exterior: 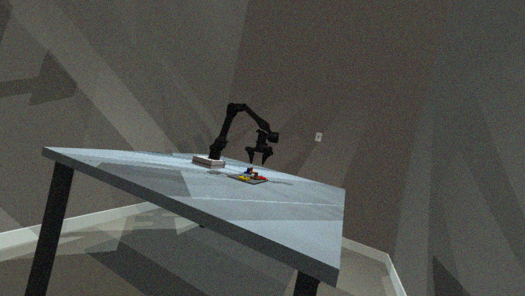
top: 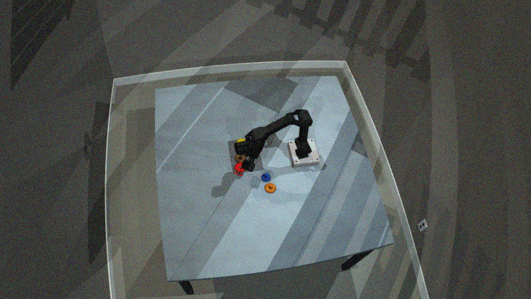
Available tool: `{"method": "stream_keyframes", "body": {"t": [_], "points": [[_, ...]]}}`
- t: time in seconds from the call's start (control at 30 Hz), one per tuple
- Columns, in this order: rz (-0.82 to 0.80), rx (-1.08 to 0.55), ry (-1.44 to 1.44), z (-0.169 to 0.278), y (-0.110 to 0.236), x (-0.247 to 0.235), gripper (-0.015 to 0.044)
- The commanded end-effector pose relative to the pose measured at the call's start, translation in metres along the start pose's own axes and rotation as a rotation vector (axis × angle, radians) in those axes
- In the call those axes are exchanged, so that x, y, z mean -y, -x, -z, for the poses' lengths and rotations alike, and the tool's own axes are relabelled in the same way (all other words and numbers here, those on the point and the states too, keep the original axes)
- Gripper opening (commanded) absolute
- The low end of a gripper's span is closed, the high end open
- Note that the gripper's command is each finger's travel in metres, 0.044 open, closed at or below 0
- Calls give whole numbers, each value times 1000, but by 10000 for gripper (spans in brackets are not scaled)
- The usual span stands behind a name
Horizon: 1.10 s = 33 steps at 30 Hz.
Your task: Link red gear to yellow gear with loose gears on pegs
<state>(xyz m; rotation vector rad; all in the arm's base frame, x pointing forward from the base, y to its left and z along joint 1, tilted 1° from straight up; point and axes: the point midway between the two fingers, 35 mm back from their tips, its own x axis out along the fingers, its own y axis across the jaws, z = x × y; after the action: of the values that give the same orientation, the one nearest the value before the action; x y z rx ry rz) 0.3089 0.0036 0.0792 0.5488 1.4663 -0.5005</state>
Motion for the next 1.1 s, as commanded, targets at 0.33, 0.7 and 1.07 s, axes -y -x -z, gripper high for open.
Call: {"method": "stream_keyframes", "body": {"t": [0.33,0.7,1.07], "points": [[15,-16,-697,96,-9,-9,440],[15,-16,-697,96,-9,-9,440],[15,-16,-697,97,-32,-9,440]]}}
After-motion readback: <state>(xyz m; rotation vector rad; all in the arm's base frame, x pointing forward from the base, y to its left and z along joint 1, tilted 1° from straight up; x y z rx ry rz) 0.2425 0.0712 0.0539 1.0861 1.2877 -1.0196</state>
